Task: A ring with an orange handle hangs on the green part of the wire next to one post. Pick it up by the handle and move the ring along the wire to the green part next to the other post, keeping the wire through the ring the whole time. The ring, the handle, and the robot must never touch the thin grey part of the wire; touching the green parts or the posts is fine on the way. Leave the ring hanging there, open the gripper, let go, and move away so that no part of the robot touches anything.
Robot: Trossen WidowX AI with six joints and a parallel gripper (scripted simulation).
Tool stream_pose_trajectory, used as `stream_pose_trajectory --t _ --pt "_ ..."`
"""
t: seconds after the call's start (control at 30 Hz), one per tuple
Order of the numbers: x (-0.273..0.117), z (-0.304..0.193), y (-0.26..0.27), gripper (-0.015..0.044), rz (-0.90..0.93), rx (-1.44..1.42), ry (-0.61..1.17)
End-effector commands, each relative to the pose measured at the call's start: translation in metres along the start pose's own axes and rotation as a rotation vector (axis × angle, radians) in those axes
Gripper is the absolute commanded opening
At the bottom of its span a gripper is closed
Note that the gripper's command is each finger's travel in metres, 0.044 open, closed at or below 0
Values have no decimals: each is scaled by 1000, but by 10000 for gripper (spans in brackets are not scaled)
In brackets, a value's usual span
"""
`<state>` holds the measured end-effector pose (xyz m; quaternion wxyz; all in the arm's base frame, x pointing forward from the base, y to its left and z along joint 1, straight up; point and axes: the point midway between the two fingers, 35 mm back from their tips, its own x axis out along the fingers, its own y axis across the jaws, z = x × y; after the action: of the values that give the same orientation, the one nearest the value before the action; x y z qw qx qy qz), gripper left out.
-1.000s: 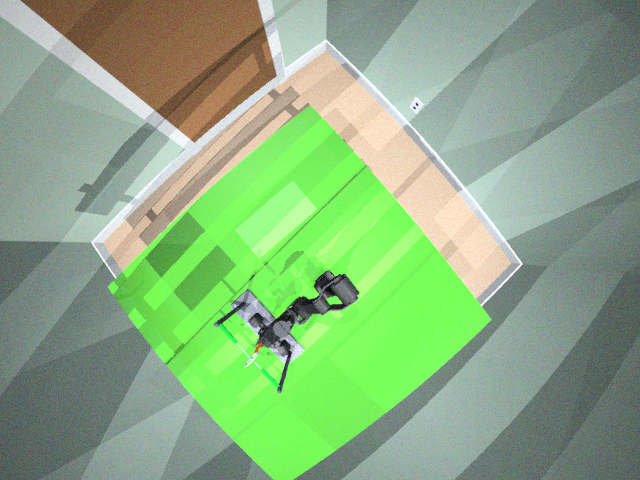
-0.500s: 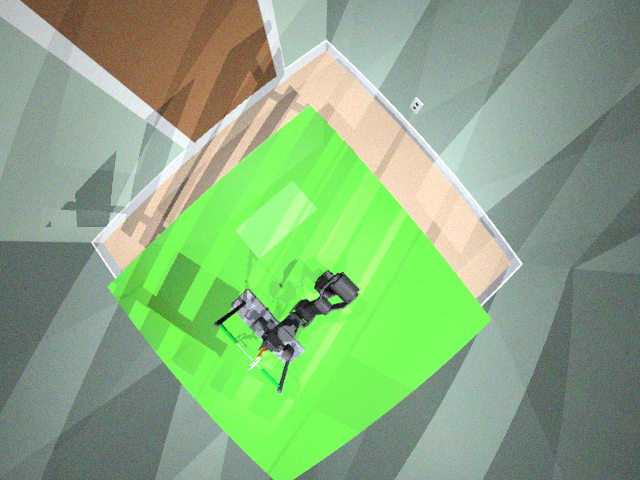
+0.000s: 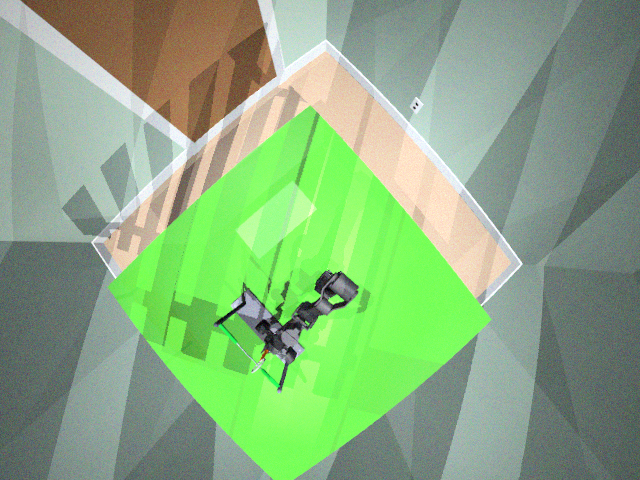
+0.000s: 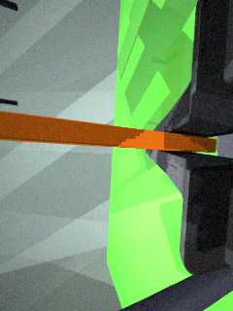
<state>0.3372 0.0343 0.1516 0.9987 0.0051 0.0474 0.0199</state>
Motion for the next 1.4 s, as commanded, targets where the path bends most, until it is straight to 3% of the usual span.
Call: stream_pose_trajectory --t 0.0,0.67,1.37 --pt "0 1 3 -150 -8 -2 -3" --pt "0 1 22 -150 -13 -6 0" --pt "-17 -10 32 -150 -15 -4 150"
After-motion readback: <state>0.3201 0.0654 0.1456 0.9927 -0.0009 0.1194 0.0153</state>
